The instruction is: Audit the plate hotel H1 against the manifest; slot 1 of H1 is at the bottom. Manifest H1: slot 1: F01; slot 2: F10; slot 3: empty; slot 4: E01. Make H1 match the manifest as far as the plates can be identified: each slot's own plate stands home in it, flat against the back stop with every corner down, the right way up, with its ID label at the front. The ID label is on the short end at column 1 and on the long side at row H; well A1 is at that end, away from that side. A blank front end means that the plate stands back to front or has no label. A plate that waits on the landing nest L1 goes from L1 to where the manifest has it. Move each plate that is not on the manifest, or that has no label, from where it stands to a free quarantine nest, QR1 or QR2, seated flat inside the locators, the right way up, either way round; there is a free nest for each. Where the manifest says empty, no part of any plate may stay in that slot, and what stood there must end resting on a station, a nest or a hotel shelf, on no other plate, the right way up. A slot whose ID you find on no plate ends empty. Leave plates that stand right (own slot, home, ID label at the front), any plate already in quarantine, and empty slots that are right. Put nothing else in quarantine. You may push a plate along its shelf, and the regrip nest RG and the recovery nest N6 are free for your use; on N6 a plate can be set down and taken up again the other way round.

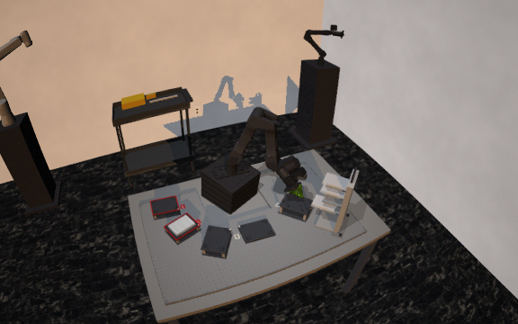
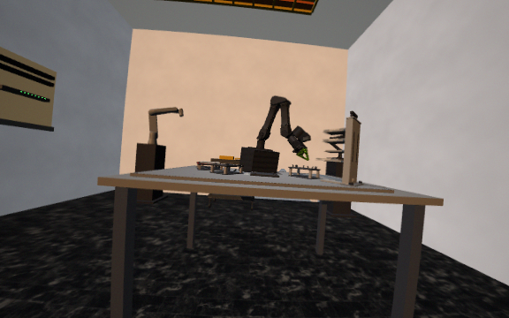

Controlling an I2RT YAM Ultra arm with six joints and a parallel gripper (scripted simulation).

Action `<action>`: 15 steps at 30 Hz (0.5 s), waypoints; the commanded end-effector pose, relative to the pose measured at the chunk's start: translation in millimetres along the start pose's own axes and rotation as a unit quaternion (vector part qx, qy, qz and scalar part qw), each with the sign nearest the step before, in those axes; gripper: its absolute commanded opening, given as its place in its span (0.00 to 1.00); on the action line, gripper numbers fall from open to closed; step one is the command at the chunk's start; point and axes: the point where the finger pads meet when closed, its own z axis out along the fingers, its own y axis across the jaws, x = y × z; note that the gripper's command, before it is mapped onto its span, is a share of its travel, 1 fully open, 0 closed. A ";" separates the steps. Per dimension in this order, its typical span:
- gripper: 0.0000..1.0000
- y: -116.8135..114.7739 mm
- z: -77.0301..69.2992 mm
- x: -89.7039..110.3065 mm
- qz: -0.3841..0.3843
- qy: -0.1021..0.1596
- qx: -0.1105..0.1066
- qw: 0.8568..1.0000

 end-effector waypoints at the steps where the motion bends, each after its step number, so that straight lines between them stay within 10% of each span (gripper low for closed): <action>1: 0.00 1.2 1.2 -10.7 0.001 -0.012 -0.001 1.000; 15: 0.00 1.2 6.7 -16.6 0.001 -0.012 -0.001 1.000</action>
